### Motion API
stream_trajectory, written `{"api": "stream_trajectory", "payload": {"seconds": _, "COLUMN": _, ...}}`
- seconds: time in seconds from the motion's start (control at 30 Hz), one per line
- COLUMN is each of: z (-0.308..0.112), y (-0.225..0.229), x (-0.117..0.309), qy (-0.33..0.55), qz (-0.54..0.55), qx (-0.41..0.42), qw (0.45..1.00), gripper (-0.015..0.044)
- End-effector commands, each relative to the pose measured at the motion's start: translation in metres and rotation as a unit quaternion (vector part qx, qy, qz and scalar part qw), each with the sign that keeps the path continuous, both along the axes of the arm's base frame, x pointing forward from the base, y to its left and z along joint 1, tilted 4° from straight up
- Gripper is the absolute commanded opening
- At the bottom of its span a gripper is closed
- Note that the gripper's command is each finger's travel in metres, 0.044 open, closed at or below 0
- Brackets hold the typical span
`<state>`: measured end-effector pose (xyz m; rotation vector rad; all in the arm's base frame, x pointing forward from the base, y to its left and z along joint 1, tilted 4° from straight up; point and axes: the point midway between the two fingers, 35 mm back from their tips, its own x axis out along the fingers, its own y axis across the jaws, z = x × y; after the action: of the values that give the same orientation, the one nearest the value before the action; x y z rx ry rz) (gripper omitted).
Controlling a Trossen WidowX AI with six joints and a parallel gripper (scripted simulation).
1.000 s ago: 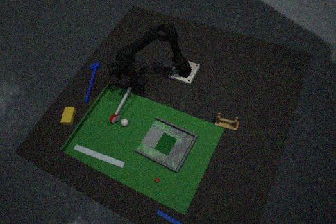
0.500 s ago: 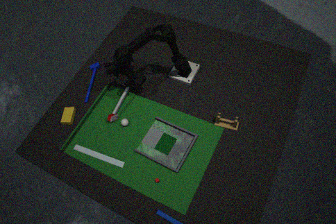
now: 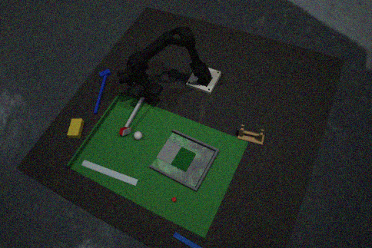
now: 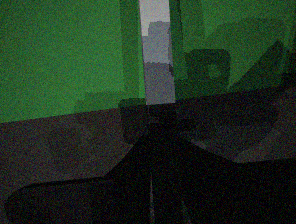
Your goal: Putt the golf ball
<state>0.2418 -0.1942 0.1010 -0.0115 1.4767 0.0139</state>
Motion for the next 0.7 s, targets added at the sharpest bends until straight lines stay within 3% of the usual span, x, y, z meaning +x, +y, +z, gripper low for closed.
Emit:
{"api": "stream_trajectory", "payload": {"seconds": 0.0, "z": 0.002, "y": 0.045, "x": 0.004, "qy": -0.002, "qz": 0.007, "qx": 0.002, "qw": 1.000, "gripper": 0.0000}}
{"api": "stream_trajectory", "payload": {"seconds": 0.23, "z": -0.001, "y": 0.114, "x": -0.006, "qy": -0.004, "qz": 0.008, "qx": 0.005, "qw": 1.000, "gripper": 0.0000}}
{"api": "stream_trajectory", "payload": {"seconds": 0.67, "z": 0.033, "y": 0.114, "x": -0.008, "qy": -0.005, "qz": 0.008, "qx": 0.005, "qw": 1.000, "gripper": 0.0000}}
